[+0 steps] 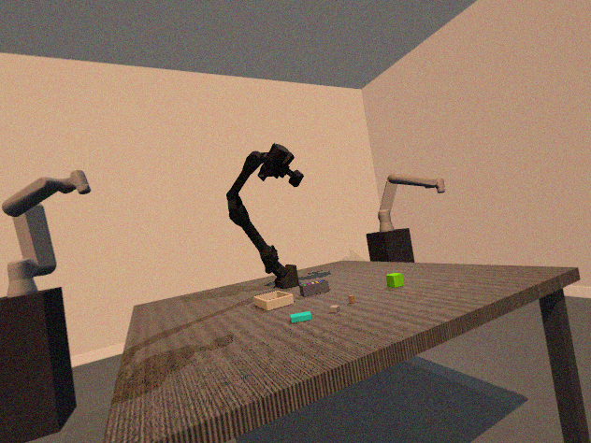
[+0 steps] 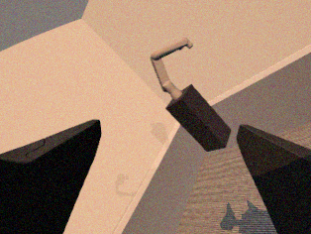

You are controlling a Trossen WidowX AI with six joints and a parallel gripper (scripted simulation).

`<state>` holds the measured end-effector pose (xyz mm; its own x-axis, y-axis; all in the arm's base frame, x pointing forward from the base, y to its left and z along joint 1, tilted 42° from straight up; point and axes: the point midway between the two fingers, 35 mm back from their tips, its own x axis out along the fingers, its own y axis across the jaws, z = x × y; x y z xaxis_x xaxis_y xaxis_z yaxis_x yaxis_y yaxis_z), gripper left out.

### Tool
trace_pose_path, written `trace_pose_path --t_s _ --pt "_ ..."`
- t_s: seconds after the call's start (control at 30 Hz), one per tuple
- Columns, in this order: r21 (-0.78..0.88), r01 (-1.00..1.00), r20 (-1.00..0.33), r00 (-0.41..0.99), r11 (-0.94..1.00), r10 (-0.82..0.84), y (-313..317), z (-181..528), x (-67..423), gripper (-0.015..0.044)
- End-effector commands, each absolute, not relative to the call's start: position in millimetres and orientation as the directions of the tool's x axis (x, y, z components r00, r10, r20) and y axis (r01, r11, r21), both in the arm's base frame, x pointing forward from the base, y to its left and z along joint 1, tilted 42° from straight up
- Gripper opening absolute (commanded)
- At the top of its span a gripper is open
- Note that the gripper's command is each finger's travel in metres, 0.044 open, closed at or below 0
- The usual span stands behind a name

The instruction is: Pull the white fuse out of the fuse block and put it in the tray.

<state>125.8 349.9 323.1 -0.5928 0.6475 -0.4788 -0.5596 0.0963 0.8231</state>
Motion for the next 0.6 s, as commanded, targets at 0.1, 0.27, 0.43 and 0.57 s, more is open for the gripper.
trace_pose_path --t_s 0.1,0.27,0.43,0.57 --pt "0.809 -0.559 -0.530 -0.562 0.181 0.635 347.4 305.9 135.3 0.0295" --pt "0.711 -0.527 -0.698 -0.453 0.464 0.555 330.4 246.7 166.9 0.0164" --pt "0.486 -0.463 -0.872 -0.317 0.742 0.373 295.4 178.7 203.5 0.0065" --pt "0.246 -0.376 -0.961 -0.215 0.893 0.174 255.5 130.4 228.6 0.0065"
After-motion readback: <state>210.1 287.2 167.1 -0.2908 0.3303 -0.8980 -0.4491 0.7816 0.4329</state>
